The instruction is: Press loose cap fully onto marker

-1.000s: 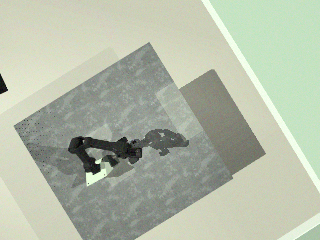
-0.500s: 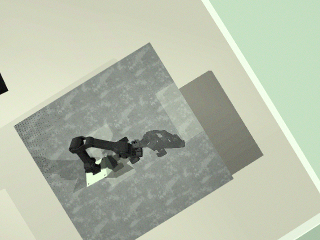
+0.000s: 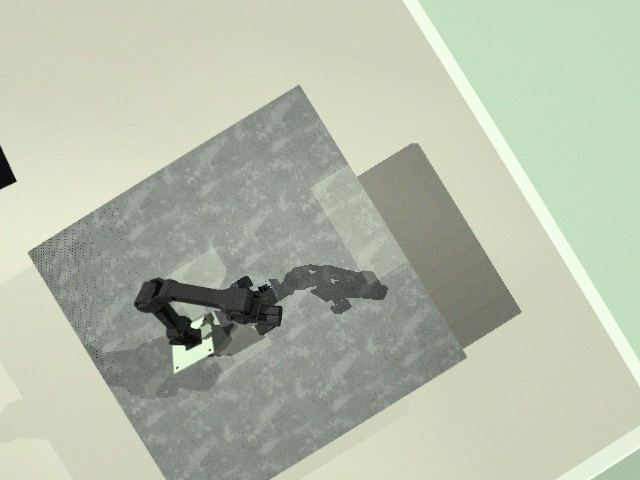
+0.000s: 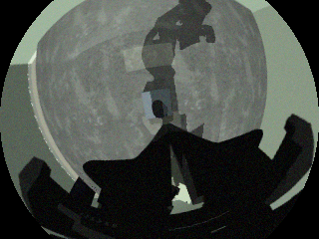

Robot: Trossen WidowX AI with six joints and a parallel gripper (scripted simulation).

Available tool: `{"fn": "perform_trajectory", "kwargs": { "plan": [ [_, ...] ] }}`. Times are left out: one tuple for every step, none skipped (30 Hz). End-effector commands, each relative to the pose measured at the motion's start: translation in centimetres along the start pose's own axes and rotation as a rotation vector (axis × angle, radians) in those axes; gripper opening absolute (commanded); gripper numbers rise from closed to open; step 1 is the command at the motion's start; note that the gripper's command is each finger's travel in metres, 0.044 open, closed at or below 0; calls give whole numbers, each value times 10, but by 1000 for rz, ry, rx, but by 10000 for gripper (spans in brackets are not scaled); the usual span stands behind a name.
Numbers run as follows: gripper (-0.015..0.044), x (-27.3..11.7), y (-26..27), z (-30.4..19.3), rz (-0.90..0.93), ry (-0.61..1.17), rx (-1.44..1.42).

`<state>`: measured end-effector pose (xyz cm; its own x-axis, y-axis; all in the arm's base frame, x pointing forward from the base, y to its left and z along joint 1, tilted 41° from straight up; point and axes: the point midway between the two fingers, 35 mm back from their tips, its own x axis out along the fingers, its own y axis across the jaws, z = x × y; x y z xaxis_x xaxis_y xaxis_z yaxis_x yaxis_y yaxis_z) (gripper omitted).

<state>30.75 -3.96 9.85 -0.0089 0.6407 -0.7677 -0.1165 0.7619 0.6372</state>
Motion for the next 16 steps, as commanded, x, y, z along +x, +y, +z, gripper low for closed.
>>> {"fn": "perform_trajectory", "kwargs": {
  "plan": [
    [0,-10,1,-2,1,14,-3],
    [26,-10,1,-2,1,14,-3],
    [53,-10,1,-2,1,14,-3],
    [79,-10,1,-2,1,14,-3],
    [105,-10,1,-2,1,14,-3],
    [131,-10,1,-2,1,14,-3],
    [157,-10,1,-2,1,14,-3],
    [184,-10,1,-2,1,14,-3],
    [210,-10,1,-2,1,14,-3],
    [236,-10,1,-2,1,14,-3],
    [263,-10,1,-2,1,14,-3],
    [289,-10,1,-2,1,14,-3],
    [315,-10,1,-2,1,14,-3],
    [341,-10,1,-2,1,14,-3],
    [368,-10,1,-2,1,14,-3],
    [394,-10,1,-2,1,14,-3]
  ]
}}
